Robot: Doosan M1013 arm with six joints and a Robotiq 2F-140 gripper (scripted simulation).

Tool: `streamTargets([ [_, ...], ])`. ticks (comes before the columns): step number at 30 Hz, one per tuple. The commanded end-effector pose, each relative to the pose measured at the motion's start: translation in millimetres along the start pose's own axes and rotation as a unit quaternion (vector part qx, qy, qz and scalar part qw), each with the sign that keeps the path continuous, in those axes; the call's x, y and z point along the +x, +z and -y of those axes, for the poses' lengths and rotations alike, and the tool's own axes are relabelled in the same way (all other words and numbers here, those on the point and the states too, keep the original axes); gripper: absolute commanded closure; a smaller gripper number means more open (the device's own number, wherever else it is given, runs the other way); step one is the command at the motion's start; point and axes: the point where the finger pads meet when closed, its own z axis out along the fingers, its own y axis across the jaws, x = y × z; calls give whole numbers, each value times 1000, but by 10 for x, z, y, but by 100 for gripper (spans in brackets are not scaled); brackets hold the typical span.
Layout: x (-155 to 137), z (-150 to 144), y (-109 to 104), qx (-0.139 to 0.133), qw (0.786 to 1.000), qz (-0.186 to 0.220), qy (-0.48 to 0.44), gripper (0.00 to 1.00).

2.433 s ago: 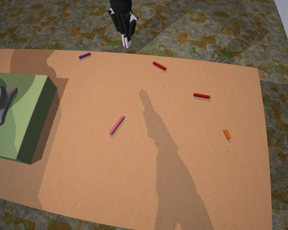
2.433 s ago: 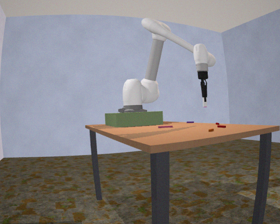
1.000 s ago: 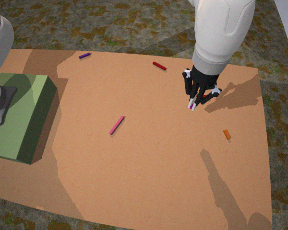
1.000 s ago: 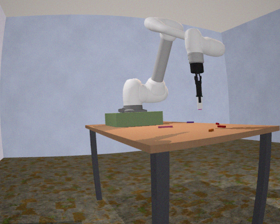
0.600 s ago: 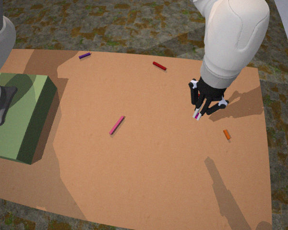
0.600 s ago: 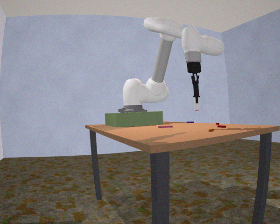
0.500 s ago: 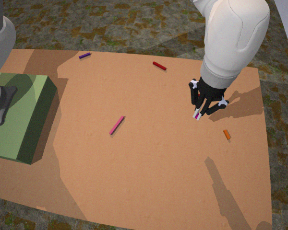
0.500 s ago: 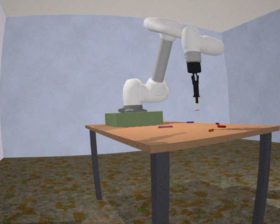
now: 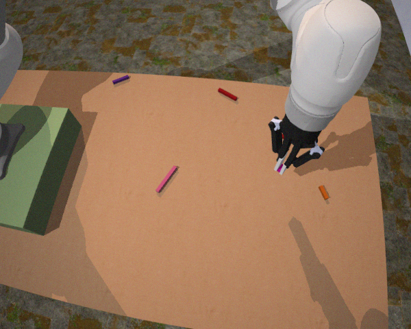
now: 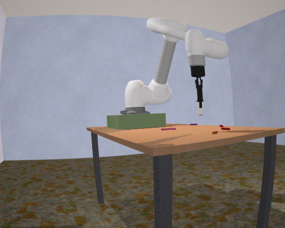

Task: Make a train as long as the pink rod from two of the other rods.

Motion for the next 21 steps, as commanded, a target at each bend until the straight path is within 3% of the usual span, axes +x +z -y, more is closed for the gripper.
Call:
streamTargets([
  [1,-25,-18,181,-1,1000,1,-3,88],
  [3,-25,-18,181,-1,1000,1,-3,88],
  [14,-22,-23,626,-1,1000,1,-3,88],
  [21,-21,-24,719,-1,1000,1,-3,88],
])
